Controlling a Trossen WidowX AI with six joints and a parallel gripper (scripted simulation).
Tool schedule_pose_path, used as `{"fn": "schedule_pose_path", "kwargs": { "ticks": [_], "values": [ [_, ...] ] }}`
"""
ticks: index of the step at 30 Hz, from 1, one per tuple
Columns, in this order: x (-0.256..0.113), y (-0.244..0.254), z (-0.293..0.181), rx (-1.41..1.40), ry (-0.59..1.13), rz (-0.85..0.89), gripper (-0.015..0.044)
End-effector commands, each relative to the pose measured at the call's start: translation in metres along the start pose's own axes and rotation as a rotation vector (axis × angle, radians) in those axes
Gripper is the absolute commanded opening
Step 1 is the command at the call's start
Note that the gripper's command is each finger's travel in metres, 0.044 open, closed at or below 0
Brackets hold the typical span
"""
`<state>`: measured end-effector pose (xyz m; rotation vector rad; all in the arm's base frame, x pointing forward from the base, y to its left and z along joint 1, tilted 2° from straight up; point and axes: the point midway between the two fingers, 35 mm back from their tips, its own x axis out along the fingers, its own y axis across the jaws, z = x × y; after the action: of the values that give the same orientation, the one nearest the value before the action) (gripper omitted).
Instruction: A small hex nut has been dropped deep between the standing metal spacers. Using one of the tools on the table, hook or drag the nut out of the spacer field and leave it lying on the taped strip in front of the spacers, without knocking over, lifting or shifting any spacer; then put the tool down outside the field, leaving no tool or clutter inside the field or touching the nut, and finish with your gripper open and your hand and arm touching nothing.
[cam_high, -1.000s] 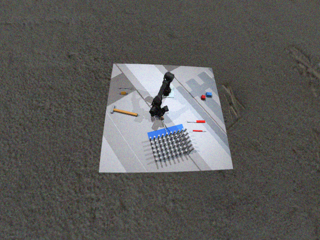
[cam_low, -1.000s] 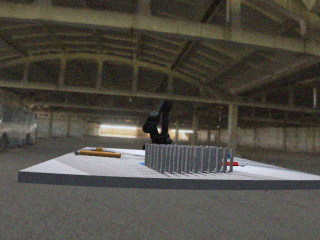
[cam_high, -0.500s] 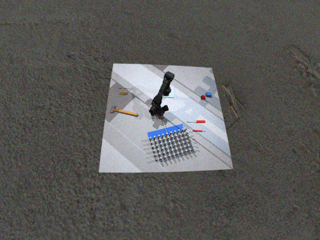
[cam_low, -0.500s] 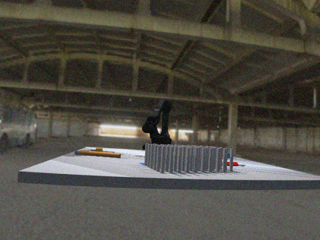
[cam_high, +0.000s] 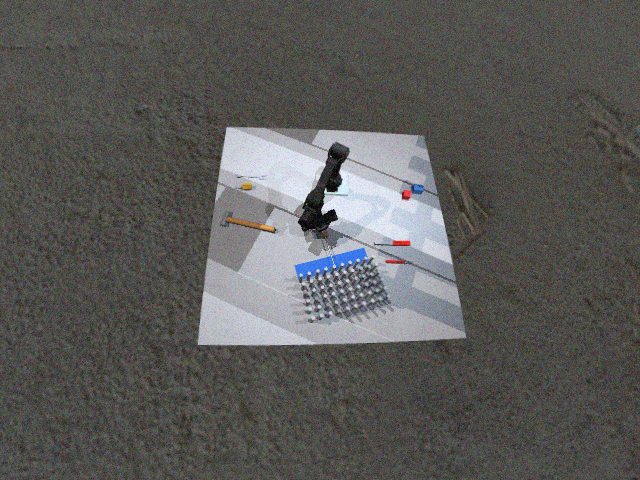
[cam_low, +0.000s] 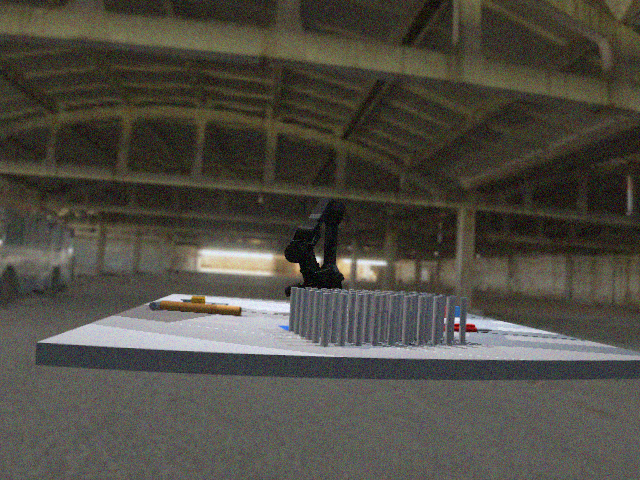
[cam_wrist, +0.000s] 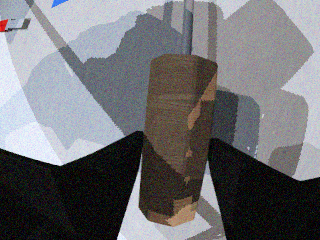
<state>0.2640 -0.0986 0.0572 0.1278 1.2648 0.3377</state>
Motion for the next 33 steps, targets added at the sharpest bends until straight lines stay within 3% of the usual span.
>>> {"fn": "schedule_pose_path", "kwargs": {
  "ticks": [1, 18, 33],
  "values": [
    [-0.005, 0.000, 0.004, -0.006, -0.008, -0.005, 0.0000],
    [-0.025, 0.005, -0.035, -0.006, -0.004, -0.006, 0.0000],
    [-0.072, 0.011, -0.013, -0.007, -0.005, -0.007, 0.0000]
  ]
}}
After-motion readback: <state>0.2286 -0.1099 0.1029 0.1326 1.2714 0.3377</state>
